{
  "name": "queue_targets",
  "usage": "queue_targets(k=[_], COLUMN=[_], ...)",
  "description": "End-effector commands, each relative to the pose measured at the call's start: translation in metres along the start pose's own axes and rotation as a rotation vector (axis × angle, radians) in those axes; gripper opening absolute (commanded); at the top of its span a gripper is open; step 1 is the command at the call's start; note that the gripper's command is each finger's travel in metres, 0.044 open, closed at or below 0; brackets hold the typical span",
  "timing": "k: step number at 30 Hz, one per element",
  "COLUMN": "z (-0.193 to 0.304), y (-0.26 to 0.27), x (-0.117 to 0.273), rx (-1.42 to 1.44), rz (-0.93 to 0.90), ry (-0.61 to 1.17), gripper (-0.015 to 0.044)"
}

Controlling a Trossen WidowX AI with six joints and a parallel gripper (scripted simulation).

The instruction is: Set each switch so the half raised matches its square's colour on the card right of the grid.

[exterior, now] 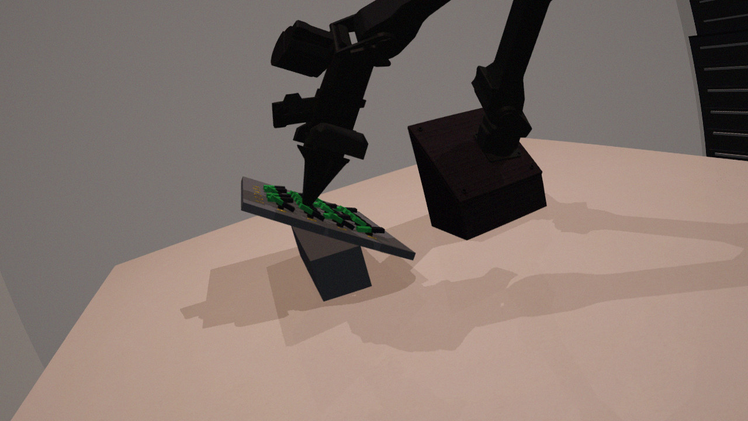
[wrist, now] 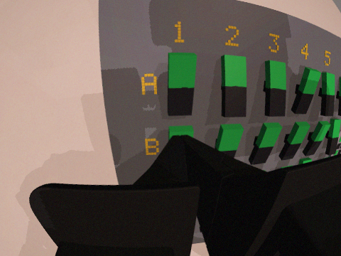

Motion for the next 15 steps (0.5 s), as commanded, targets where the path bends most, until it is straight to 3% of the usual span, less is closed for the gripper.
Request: queue_targets(k=[1,15], z=[-0.0001,-0.0002], y=[-0.0009,-0.0009], x=[-0.0008,-0.0027], rx=[-0.005,-0.005], rz=[0.005,0.005], ry=[-0.002,-0.002], gripper=[0.0,0.0])
Point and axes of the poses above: the point midway between the two fingers, 35 mm back from their tips, its own x axis back along the fingers, its own y axis across the jaws, z = x × y, the point moved 1 cm from there along x, back along the fingers, and after that the axes turned 12 degrees about -x, right-handed, at the moved point
